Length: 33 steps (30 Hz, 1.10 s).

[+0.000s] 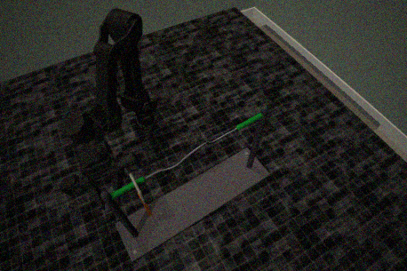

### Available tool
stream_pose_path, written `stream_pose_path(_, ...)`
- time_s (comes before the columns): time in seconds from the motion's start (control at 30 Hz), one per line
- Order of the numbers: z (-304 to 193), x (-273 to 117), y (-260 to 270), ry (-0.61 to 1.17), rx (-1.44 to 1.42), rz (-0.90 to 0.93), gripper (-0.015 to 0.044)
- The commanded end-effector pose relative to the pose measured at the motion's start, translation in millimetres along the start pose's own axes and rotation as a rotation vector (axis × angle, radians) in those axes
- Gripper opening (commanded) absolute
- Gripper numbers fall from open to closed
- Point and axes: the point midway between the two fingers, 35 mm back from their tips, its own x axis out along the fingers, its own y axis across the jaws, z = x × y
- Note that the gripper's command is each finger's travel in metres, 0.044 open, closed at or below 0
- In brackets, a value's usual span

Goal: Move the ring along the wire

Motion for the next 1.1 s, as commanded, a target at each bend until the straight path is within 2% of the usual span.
stream_pose_path(0.0,-32,-15,18,0.016,-0.04,0.049,0.016)
stream_pose_path(0.17,-61,-35,46,0.021,-0.059,0.102,0.016)
stream_pose_path(0.37,-68,-41,54,0.021,-0.064,0.117,0.016)
stream_pose_path(0.77,-17,1,64,-0.052,-0.09,0.142,0.016)
stream_pose_path(1.07,-16,7,64,-0.054,-0.091,0.142,0.016)
